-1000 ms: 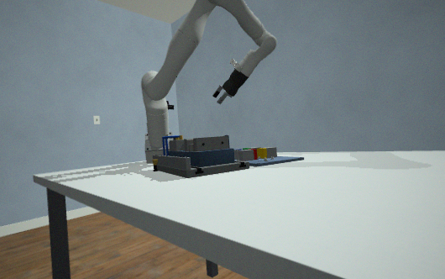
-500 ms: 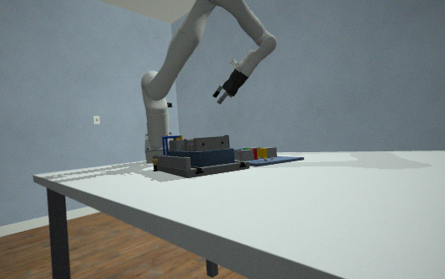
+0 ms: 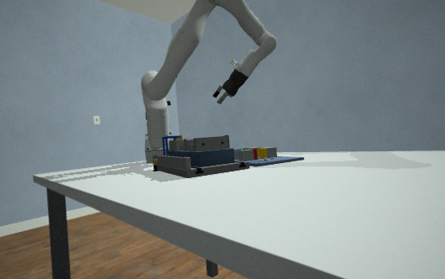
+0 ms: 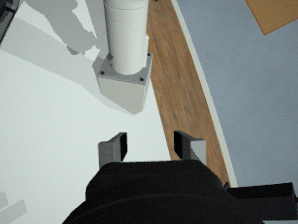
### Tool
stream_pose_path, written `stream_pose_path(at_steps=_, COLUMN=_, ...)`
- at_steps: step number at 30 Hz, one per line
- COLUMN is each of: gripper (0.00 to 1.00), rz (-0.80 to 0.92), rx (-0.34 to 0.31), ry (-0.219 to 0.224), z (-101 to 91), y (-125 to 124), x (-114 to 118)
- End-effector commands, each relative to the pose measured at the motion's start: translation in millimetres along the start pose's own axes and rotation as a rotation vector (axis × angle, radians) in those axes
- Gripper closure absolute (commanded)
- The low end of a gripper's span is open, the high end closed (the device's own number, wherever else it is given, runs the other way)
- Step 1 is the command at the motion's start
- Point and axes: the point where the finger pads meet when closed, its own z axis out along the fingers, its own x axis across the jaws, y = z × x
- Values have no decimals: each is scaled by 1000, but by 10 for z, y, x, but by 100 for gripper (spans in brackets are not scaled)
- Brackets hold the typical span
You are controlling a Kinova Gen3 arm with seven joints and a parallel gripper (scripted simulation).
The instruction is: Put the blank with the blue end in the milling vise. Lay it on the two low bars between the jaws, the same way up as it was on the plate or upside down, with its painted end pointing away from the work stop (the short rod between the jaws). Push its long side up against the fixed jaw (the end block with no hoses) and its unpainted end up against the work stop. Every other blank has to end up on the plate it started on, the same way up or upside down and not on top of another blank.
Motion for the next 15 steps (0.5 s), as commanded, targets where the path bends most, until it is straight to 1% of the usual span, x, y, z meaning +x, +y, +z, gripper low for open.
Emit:
stream_pose_path(at_steps=1, gripper=0, rz=-1, rx=-1, ry=0, z=-4, y=0, x=6)
stream_pose_path(at_steps=6, gripper=0, rz=-1, rx=-1, ry=0, z=-4, y=0, x=6)
stream_pose_path(at_steps=15, gripper=0, rz=22, rx=-64, ry=-121, z=-139, y=-98, x=-140)
